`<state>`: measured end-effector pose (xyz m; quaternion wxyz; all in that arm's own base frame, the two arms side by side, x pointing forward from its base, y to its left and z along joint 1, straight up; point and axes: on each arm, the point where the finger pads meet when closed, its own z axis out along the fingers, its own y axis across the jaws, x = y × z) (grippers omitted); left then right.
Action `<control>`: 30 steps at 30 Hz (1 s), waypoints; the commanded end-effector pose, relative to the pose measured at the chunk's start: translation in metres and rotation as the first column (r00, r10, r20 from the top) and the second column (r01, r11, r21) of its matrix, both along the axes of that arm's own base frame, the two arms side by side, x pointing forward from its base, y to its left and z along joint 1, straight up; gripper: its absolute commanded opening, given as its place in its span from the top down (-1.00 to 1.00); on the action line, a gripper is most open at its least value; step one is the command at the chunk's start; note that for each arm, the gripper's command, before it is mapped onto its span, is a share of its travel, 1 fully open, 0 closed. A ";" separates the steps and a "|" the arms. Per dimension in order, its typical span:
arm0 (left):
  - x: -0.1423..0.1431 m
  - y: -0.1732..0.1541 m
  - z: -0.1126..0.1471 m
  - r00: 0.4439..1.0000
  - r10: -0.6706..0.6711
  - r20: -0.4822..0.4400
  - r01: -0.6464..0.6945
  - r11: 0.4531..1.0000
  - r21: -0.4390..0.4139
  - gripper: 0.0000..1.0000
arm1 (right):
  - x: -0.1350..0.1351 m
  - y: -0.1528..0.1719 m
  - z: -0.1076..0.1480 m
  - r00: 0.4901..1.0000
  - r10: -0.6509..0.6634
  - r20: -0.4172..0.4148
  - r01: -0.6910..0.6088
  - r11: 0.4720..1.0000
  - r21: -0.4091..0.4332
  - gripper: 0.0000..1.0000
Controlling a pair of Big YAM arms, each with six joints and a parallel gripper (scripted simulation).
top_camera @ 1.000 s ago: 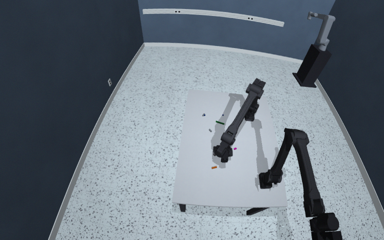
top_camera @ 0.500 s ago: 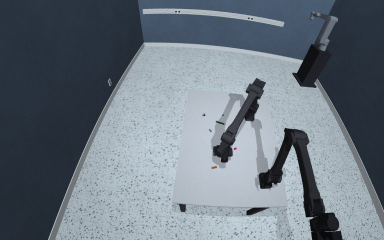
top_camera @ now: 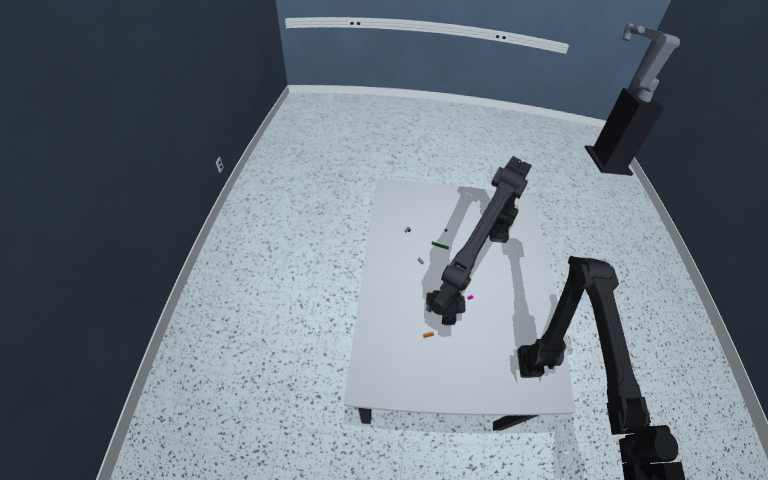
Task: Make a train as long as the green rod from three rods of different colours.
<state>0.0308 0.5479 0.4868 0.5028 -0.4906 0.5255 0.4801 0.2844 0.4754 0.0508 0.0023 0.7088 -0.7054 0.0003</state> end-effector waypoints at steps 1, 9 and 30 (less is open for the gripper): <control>-0.005 -0.004 0.014 1.000 0.010 0.013 -0.011 0.999 0.033 -1.00 | 0.007 0.008 0.031 1.000 -0.005 0.027 0.003 0.999 0.043 -1.00; -0.005 -0.004 0.014 1.000 0.010 0.013 -0.011 0.999 0.033 -1.00 | 0.007 0.008 0.031 1.000 -0.005 0.027 0.003 0.999 0.043 -1.00; -0.005 -0.004 0.014 1.000 0.010 0.013 -0.011 0.999 0.033 -1.00 | 0.007 -0.004 0.023 1.000 -0.010 0.016 0.010 1.000 0.024 -1.00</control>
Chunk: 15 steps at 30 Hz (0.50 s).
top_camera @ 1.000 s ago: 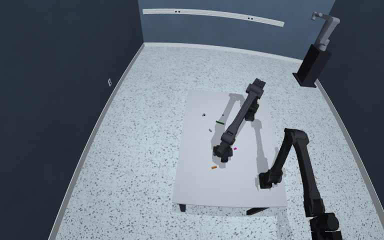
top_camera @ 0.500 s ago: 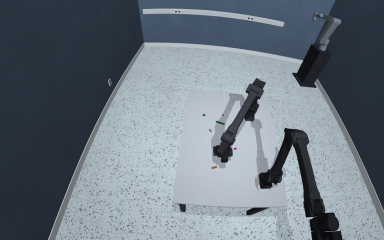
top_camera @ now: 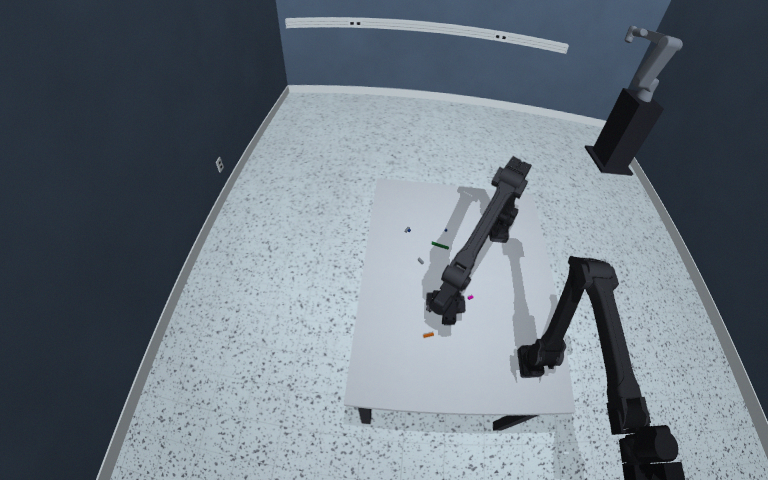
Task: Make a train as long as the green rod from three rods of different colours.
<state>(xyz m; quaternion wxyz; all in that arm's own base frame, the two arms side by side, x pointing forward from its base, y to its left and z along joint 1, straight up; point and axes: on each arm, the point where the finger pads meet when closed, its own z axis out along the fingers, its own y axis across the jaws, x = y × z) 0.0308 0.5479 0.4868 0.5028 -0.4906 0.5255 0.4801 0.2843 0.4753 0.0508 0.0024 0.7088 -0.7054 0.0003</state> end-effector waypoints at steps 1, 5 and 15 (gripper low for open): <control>-0.005 -0.004 0.014 1.000 0.010 0.013 -0.011 0.999 0.033 -1.00 | 0.008 -0.009 0.021 1.000 -0.006 0.013 0.005 1.000 0.019 -1.00; -0.005 -0.004 0.014 1.000 0.010 0.013 -0.011 0.999 0.033 -1.00 | 0.017 -0.020 0.023 1.000 -0.020 0.018 0.019 0.999 0.027 -1.00; -0.005 -0.004 0.014 1.000 0.010 0.013 -0.011 0.999 0.033 -1.00 | 0.063 -0.142 0.037 0.989 -0.143 0.026 0.142 0.989 0.036 -1.00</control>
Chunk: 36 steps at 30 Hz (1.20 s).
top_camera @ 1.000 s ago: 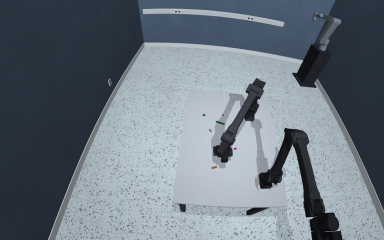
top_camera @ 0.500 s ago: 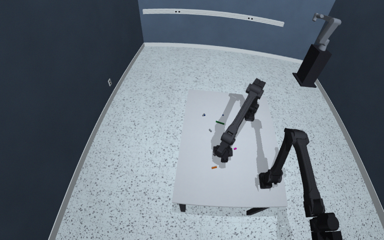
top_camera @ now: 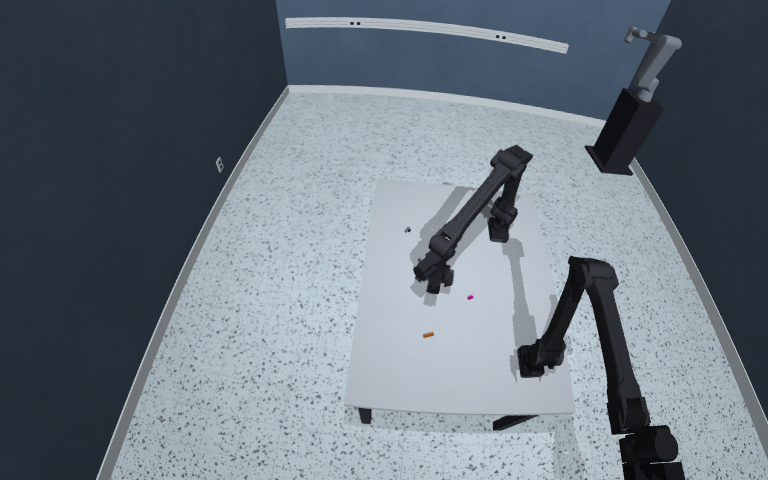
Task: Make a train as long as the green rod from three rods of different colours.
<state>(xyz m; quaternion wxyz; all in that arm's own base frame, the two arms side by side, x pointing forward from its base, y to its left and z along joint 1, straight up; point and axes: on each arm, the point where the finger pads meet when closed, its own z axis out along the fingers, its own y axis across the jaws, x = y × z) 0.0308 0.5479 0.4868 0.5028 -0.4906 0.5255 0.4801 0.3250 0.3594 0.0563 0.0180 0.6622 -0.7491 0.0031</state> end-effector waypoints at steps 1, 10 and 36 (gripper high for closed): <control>-0.005 -0.004 0.014 1.000 0.010 0.013 -0.011 0.999 0.033 -1.00 | 0.025 -0.044 0.032 0.998 -0.033 0.049 0.031 0.998 0.057 -1.00; -0.005 -0.004 0.014 1.000 0.010 0.013 -0.011 0.999 0.033 -1.00 | 0.017 -0.192 0.031 0.982 -0.186 0.046 0.183 0.982 0.049 -1.00; -0.005 -0.004 0.014 1.000 0.010 0.013 -0.011 0.999 0.033 -1.00 | -0.057 -0.337 0.006 0.922 -0.384 0.055 0.381 0.923 0.047 0.53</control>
